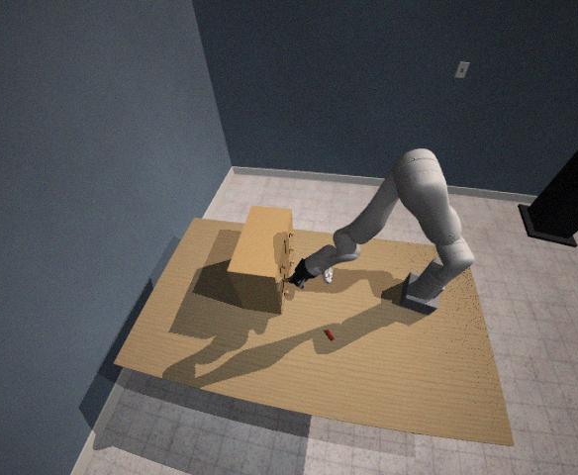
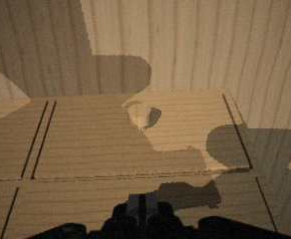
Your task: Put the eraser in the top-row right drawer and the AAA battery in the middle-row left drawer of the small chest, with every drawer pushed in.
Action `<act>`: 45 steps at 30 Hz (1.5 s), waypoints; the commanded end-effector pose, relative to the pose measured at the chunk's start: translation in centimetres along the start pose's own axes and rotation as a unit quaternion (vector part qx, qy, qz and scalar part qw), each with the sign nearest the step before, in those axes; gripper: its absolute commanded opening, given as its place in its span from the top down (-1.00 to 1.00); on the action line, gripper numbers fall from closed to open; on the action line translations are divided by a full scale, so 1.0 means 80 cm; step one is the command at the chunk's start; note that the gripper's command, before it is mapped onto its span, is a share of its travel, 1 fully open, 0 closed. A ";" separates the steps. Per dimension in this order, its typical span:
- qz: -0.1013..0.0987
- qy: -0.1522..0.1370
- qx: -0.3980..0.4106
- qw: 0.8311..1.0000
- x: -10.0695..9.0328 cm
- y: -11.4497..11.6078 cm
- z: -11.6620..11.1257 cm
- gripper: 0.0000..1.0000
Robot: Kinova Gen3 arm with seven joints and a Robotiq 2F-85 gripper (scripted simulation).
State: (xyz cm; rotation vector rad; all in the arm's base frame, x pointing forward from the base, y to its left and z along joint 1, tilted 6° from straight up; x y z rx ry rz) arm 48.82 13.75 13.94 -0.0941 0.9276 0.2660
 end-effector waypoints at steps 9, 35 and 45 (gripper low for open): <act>0.000 -0.001 0.000 1.000 -0.002 0.000 0.000 1.00; 0.000 -0.001 0.000 1.000 -0.045 0.006 -0.049 1.00; 0.000 -0.001 0.000 1.000 -0.101 0.006 -0.046 1.00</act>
Point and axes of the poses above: the point where the finger pads meet when closed, its own x axis out along the fingers, its own y axis across the jaws, z = x × y, the point moved 6 cm from there along -x, back along the fingers, and after that the axes turned 7 degrees about -x, right-handed, at the moved point
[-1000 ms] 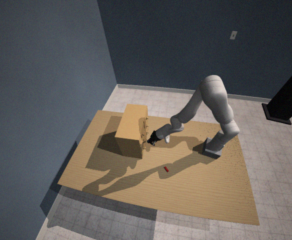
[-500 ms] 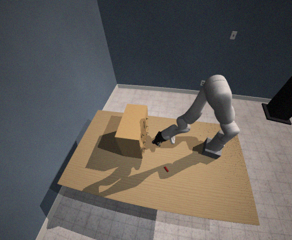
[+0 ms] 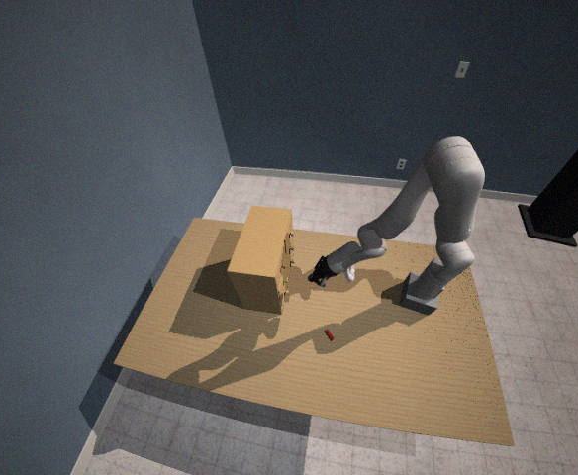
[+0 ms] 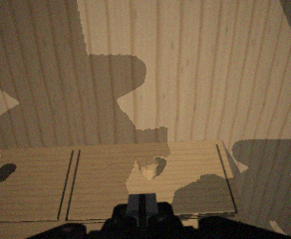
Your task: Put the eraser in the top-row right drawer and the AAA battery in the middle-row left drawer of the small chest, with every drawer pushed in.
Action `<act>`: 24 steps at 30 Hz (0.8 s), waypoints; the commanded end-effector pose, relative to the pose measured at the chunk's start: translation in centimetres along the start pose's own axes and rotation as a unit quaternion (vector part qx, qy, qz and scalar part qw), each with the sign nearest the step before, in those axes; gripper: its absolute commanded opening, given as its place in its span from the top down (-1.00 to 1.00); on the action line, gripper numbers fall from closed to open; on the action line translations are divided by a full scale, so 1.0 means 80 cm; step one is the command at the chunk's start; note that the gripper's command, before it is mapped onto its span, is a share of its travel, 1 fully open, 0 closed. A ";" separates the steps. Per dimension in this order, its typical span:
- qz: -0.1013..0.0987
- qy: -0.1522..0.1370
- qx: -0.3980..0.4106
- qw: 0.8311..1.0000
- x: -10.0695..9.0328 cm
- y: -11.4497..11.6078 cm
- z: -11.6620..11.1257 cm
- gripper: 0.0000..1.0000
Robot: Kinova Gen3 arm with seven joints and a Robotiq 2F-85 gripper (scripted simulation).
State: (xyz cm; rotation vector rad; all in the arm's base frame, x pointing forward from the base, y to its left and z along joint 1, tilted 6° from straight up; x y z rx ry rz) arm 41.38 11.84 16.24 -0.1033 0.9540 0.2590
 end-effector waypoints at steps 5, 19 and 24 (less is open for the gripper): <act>0.004 -0.015 0.001 1.000 -0.040 0.002 0.013 1.00; 0.004 -0.015 0.001 1.000 -0.074 0.002 0.014 1.00; 0.004 -0.015 0.001 1.000 -0.074 0.002 0.014 1.00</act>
Point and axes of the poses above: the point where the finger pads meet when closed, its own x axis out along the fingers, its own y axis across the jaws, z = x × y, the point moved 6 cm from there along -x, back along the fingers, and after that the axes turned 7 degrees about -x, right-handed, at the moved point
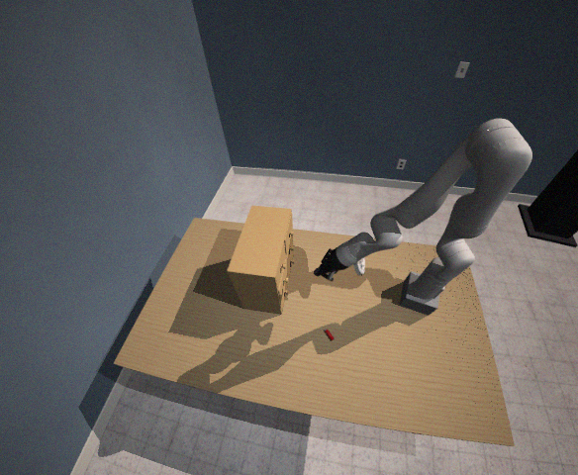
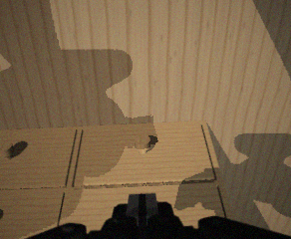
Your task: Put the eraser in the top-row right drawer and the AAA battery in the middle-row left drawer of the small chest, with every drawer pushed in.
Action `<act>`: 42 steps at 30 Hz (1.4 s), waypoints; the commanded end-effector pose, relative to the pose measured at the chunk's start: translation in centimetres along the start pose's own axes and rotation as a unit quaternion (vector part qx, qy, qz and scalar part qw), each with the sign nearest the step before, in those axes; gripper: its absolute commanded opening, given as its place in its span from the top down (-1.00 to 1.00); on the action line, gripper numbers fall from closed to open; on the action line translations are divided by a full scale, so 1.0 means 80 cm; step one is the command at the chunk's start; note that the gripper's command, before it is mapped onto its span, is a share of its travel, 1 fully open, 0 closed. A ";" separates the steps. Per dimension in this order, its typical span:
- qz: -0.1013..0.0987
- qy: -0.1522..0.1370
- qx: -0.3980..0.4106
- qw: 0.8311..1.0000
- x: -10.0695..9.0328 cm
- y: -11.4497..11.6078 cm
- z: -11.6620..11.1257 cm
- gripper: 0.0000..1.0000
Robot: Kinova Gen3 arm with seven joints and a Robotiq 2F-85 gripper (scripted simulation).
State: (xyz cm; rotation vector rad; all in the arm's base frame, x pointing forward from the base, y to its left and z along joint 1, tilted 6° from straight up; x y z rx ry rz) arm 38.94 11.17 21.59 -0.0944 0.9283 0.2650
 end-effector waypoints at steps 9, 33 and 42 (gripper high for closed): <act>0.000 -0.001 0.000 1.000 -0.001 0.000 0.001 1.00; -0.001 0.006 -0.001 1.000 -0.003 -0.001 0.000 1.00; -0.002 0.012 -0.001 1.000 -0.005 -0.002 0.000 1.00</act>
Point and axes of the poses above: the point where the finger pads meet when closed, its own x axis out along the fingers, its own y axis across the jaws, z = x × y, the point moved 6 cm from there along -x, back along the fingers, and after that the axes turned 7 degrees about -x, right-handed, at the moved point
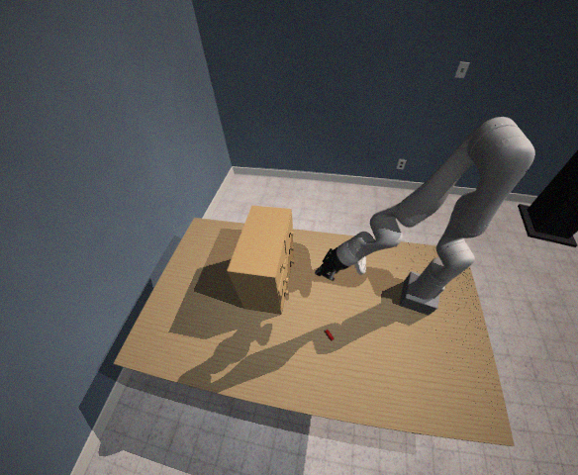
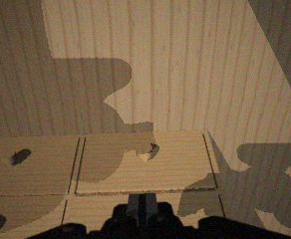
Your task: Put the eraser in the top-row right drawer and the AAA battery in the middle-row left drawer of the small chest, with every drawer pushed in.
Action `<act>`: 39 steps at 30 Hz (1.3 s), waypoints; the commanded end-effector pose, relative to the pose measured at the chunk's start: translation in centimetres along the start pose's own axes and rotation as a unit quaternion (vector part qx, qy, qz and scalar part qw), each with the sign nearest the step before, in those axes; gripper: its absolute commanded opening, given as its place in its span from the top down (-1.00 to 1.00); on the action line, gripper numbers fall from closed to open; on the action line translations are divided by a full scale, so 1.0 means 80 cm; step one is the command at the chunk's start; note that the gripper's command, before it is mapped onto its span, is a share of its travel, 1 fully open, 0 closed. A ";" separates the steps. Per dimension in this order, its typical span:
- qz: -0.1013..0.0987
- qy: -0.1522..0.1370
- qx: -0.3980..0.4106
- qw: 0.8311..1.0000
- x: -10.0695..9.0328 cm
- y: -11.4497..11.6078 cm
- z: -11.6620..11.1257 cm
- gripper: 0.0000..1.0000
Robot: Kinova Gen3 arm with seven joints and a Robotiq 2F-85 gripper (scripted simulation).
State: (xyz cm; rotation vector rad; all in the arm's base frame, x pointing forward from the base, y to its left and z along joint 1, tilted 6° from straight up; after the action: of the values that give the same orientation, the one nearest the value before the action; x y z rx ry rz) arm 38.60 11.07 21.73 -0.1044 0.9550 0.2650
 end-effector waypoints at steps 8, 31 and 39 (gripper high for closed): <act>0.000 0.003 0.002 1.000 -0.004 -0.002 0.002 1.00; 0.003 0.015 0.003 1.000 -0.013 -0.002 0.007 1.00; 0.003 0.021 0.003 1.000 -0.016 -0.002 0.008 1.00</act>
State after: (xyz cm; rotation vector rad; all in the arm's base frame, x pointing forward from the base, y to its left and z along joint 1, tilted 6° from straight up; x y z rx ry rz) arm 38.22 11.20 22.95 -0.1093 1.0013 0.2747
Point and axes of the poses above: the point where the finger pads meet when closed, its own x axis out along the fingers, its own y axis across the jaws, z = x × y, the point moved 6 cm from there along -x, back along the fingers, and after that the axes turned 7 degrees about -x, right-handed, at the moved point
